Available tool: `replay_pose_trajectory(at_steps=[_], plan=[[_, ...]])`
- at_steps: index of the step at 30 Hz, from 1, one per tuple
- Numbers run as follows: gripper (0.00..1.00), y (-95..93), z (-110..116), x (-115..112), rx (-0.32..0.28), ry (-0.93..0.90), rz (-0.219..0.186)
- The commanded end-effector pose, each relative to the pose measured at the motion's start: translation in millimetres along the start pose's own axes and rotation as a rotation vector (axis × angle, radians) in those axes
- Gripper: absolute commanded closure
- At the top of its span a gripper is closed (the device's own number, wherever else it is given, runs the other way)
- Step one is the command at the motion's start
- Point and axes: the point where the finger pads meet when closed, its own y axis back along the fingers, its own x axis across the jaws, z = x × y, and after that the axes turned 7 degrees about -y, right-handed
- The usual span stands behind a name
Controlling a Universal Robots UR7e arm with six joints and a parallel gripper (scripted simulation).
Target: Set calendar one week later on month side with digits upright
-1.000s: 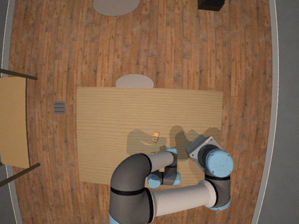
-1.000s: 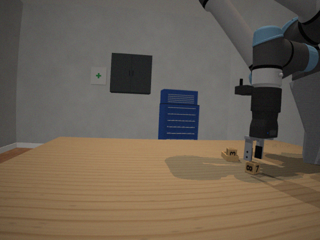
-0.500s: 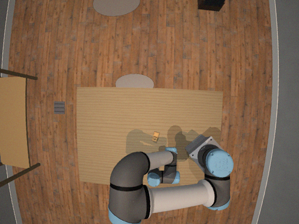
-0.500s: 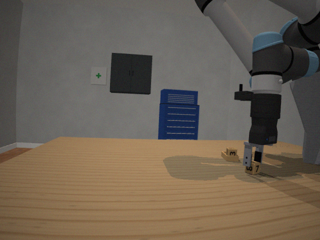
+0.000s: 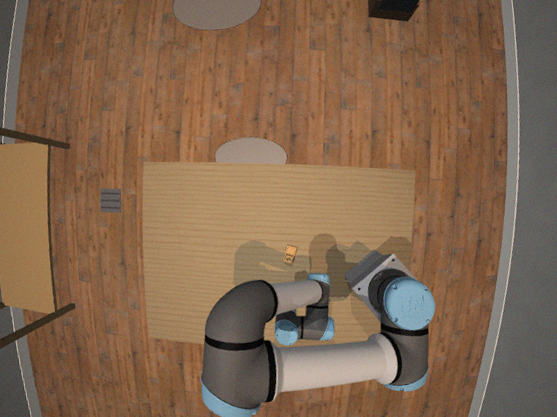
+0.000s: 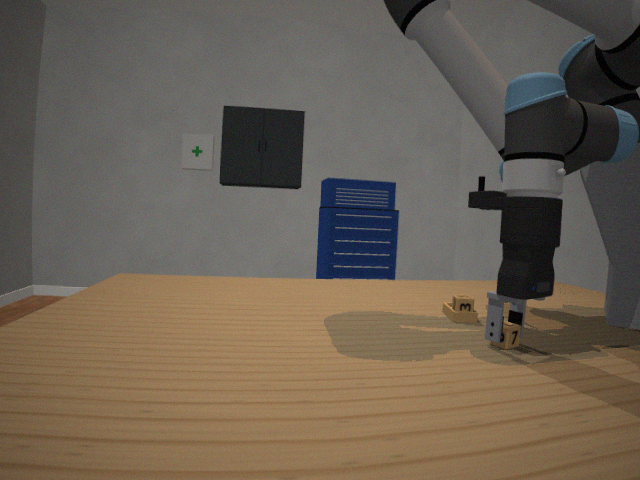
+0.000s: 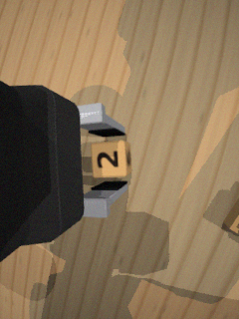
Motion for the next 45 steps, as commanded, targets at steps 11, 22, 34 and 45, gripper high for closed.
replay_pose_trajectory(at_steps=[11,22,34,45], plan=[[0.13,0.0,-0.4,-0.9,0.0,-0.001,-0.002],[0.13,0.0,-0.4,-0.9,0.0,-0.001,-0.002],[0.43,0.0,-0.4,-0.9,0.0,-0.001,-0.002],[0.43,0.0,-0.4,-0.9,0.0,-0.001,-0.002]])
